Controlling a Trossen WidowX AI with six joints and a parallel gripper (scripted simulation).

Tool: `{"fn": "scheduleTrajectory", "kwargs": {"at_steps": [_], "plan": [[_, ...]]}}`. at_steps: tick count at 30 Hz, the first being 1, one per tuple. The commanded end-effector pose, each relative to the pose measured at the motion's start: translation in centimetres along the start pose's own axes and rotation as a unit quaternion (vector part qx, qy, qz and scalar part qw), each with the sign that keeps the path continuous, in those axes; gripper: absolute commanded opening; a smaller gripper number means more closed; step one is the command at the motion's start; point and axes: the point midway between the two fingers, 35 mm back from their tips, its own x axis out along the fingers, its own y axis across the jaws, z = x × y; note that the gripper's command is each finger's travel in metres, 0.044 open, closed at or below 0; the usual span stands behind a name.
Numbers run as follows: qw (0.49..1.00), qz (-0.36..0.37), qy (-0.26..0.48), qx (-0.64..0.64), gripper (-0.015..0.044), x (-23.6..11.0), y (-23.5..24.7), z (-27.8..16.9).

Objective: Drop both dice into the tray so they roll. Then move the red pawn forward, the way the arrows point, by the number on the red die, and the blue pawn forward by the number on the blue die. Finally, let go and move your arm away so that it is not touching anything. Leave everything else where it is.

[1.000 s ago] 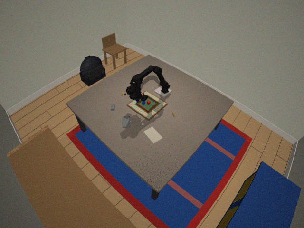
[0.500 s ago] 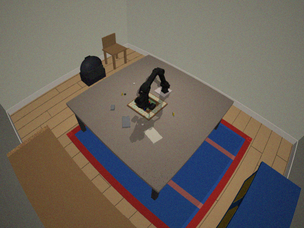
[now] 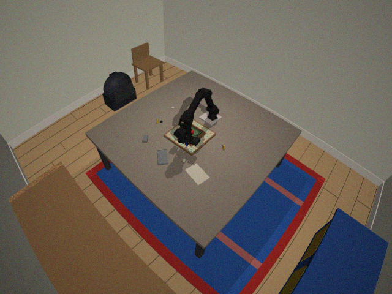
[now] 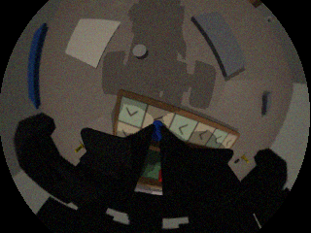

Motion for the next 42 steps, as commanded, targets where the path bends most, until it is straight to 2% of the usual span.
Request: {"fn": "scheduleTrajectory", "kwargs": {"at_steps": [1,10,20,24,27,31,37,42], "plan": [[1.000,0.002,-0.001,0.002,0.0000,0.3,0.0,0.0],[1.000,0.002,-0.001,0.002,0.0000,1.6,0.0,0.0],[1.000,0.000,-0.003,0.001,0.0263,0.9,0.0,0.1],[1.000,0.002,-0.001,0.002,0.0368,-3.5,0.0,0.1],[1.000,0.002,-0.001,0.002,0.0440,-3.7,0.0,0.1],[1.000,0.002,0.000,0.010,0.0440,-5.1,-0.5,-1.5],[0.999,0.001,0.003,0.042,0.0440,-9.3,-2.1,-8.8],[0.998,0.000,0.006,0.069,0.0440,-11.3,-2.8,-15.3]]}}
